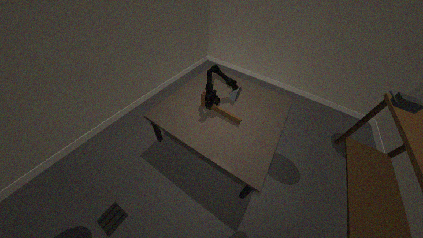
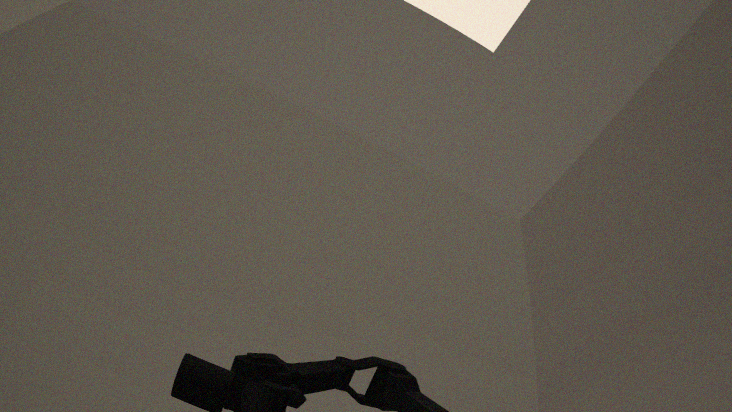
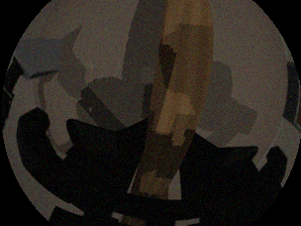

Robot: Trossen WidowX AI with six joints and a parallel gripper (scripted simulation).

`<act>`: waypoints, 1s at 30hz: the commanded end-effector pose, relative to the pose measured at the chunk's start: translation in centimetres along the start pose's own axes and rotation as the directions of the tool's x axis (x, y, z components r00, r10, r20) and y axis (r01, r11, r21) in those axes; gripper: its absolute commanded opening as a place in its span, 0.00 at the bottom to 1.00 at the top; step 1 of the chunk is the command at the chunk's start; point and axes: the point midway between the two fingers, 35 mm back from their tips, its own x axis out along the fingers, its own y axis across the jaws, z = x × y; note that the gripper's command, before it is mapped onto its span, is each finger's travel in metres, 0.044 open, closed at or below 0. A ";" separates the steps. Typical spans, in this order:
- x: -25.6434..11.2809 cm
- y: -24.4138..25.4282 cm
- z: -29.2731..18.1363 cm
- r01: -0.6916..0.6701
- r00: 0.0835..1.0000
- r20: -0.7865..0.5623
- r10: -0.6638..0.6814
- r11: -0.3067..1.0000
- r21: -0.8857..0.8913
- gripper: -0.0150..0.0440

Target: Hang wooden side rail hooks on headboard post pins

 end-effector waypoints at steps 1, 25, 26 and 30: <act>-0.4 -0.2 -0.4 0.010 1.000 -0.002 -0.010 1.000 0.005 0.25; -0.3 -0.2 -0.6 0.010 1.000 -0.002 -0.010 1.000 0.005 0.25; -0.3 -0.2 -0.7 0.010 1.000 -0.002 -0.010 1.000 0.005 0.25; -0.3 -0.2 -0.7 0.010 1.000 -0.002 -0.010 1.000 0.005 0.25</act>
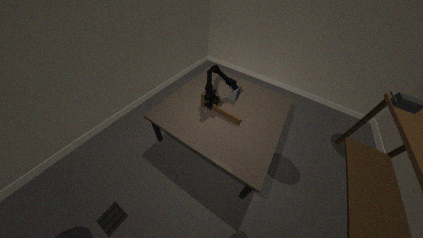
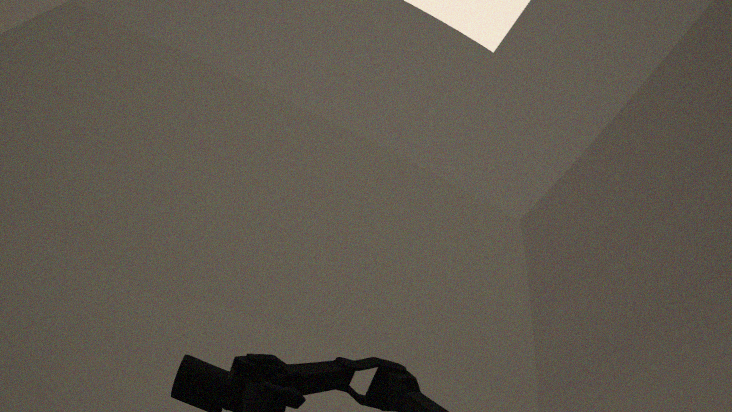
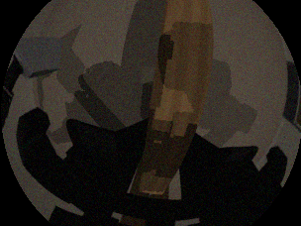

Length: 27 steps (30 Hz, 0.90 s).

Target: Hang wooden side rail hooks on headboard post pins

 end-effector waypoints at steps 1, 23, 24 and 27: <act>-0.3 -0.2 -0.4 0.009 1.000 -0.002 -0.009 1.000 0.005 0.25; -0.3 -0.2 -0.6 0.009 1.000 -0.002 -0.009 1.000 0.005 0.25; -0.3 -0.2 -0.6 0.009 1.000 -0.002 -0.009 1.000 0.005 0.25; -0.3 -0.2 -0.7 0.009 1.000 -0.002 -0.009 1.000 0.005 0.25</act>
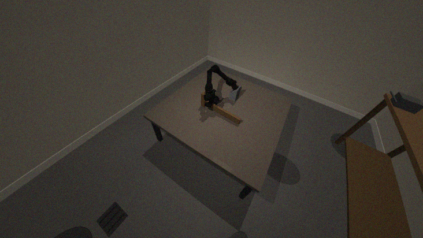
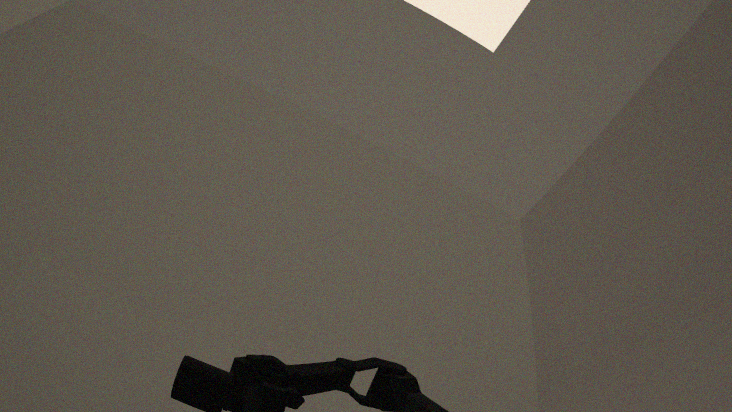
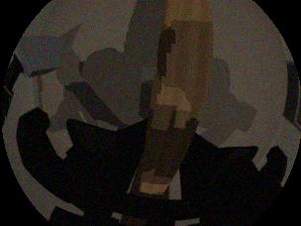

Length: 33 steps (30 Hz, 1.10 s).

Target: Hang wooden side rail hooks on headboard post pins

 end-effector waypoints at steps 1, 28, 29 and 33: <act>-0.3 -0.2 -0.4 0.009 1.000 -0.002 -0.009 1.000 0.005 0.25; 0.0 -0.2 -0.4 0.009 1.000 -0.002 -0.009 1.000 0.005 0.25; 0.0 -0.2 -0.4 0.009 1.000 -0.002 -0.009 1.000 0.005 0.25; 0.1 -0.2 -0.4 0.009 1.000 -0.002 -0.009 1.000 0.005 0.25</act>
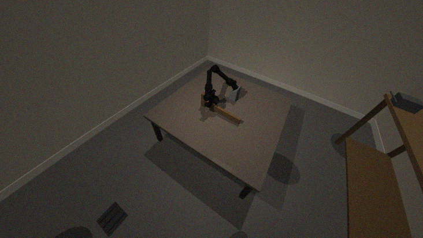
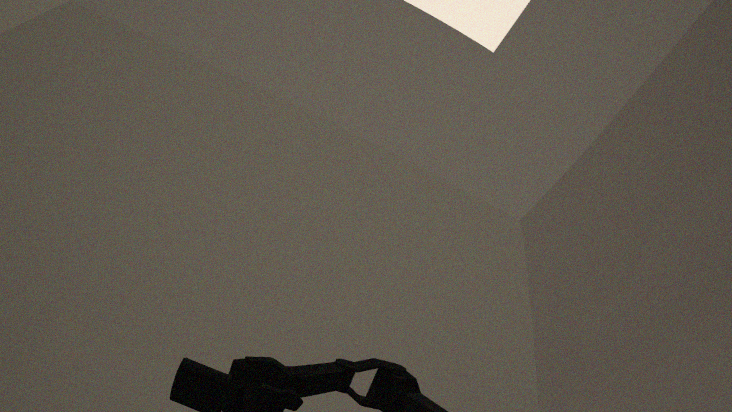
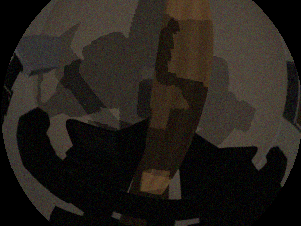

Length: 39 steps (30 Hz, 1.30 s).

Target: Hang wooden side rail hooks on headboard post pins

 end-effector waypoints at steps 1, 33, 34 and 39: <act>0.0 -0.2 -0.2 0.007 1.000 -0.009 -0.007 1.000 0.007 0.25; 0.5 -0.2 -0.3 0.007 1.000 -0.009 -0.007 1.000 0.007 0.25; 0.5 -0.2 -0.3 0.007 1.000 -0.009 -0.007 1.000 0.007 0.25; 0.6 -0.2 -0.3 0.007 1.000 -0.009 -0.007 1.000 0.007 0.25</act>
